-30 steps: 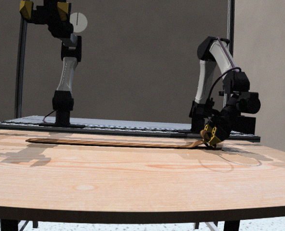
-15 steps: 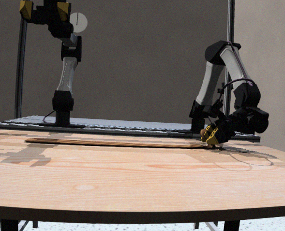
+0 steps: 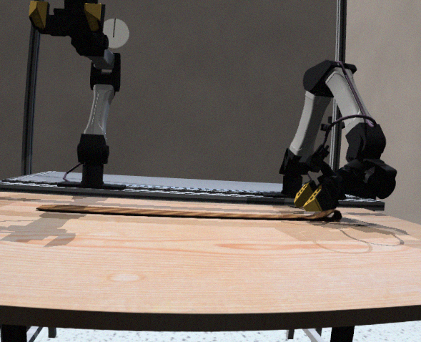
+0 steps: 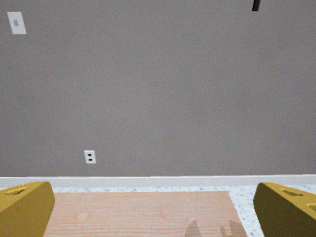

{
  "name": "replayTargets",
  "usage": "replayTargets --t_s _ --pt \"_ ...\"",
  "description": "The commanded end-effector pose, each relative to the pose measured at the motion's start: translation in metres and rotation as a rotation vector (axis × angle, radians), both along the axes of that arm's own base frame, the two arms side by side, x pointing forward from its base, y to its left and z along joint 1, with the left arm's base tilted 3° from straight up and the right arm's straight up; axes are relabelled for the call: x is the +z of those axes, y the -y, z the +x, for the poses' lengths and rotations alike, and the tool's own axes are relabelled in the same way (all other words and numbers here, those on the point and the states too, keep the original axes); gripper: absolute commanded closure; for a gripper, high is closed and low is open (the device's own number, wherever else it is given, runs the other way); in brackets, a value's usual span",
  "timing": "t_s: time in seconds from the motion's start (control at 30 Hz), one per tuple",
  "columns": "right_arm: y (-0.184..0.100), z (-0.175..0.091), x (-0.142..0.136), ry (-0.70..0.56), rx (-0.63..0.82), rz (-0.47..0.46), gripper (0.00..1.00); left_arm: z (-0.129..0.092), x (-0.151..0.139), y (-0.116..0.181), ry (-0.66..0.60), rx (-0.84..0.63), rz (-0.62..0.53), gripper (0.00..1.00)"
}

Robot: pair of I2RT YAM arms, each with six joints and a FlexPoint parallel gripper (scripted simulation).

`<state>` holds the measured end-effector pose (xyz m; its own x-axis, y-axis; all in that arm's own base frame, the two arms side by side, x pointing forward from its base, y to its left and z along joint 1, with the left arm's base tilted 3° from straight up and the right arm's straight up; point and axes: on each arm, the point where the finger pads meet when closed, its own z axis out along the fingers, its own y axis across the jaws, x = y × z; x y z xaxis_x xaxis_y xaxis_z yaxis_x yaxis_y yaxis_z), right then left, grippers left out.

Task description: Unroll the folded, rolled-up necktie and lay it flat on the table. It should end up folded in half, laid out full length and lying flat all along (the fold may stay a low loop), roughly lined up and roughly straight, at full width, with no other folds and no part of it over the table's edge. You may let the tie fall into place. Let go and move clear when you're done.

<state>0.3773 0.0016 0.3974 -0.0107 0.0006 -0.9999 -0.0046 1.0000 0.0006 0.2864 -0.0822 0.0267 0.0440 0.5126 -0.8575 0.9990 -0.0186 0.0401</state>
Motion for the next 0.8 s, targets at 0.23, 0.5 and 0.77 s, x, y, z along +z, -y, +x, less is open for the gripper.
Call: replayTargets --t_s 0.23,0.5,0.77 --pt "0.0 0.0 0.0 -0.001 0.0 0.0 0.0 0.001 0.022 -0.003 -0.008 0.008 -0.009 0.35" --pt "0.0 0.0 0.0 -0.001 0.0 0.0 0.0 0.0 0.039 -0.004 -0.008 0.008 -0.009 0.35" --pt "0.0 0.0 0.0 -0.001 0.0 0.0 0.0 0.0 0.037 -0.012 -0.006 0.013 0.141 0.36"
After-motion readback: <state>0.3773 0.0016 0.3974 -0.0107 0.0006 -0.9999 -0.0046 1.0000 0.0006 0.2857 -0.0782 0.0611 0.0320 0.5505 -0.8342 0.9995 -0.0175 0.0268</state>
